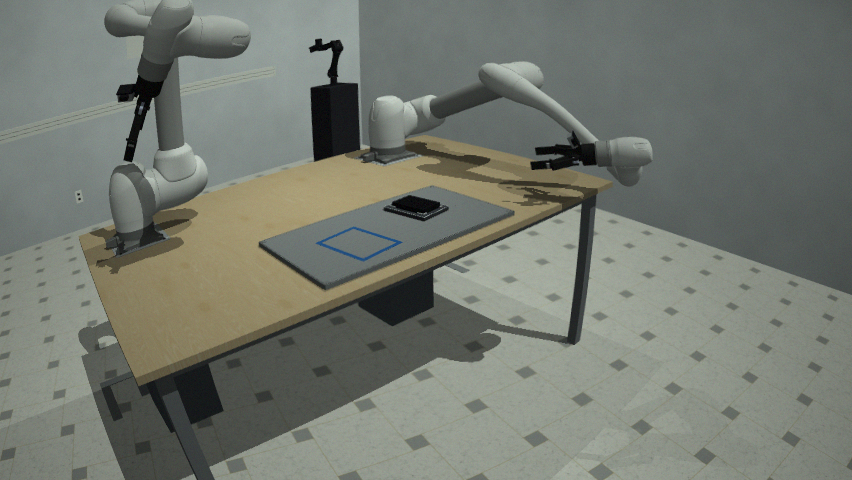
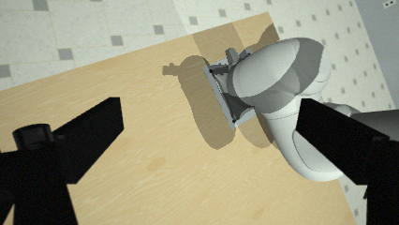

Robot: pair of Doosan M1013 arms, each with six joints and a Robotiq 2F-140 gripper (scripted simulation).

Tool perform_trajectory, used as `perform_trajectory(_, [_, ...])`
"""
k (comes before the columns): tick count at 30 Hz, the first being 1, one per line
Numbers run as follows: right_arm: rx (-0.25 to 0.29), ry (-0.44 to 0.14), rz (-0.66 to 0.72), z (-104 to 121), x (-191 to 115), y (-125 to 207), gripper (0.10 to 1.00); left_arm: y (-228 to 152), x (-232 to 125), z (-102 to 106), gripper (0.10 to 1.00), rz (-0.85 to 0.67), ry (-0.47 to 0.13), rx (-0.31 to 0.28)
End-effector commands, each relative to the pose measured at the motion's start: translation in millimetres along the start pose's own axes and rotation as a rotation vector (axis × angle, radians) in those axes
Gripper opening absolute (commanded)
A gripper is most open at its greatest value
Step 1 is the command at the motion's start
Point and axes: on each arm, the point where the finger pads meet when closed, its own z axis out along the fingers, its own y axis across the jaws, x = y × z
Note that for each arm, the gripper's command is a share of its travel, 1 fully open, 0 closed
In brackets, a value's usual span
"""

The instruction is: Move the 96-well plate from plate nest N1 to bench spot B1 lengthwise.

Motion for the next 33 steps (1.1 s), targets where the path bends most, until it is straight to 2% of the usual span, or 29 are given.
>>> perform_trajectory(1, [0.035,-0.026,-0.078,-3,-1,1,1.000,0,1,0,1.000,0.000,-0.002,0.000])
perform_trajectory(8, [0.096,-0.058,-0.204,-8,-2,4,1.000,0,1,0,1.000,0.000,-0.002,0.000])
perform_trajectory(10, [0.096,-0.058,-0.204,-8,-2,4,1.000,0,1,0,1.000,0.000,-0.002,0.000])
perform_trajectory(22, [0.218,-0.097,-0.430,-18,-5,9,1.000,0,1,0,1.000,0.000,-0.002,0.000])
perform_trajectory(25, [0.252,-0.102,-0.488,-21,-5,10,1.000,0,1,0,1.000,0.000,-0.002,0.000])
perform_trajectory(27, [0.252,-0.102,-0.488,-21,-5,10,1.000,0,1,0,1.000,0.000,-0.002,0.000])
perform_trajectory(33, [0.321,-0.108,-0.603,-28,-6,13,1.000,0,1,0,1.000,0.000,-0.002,0.000])
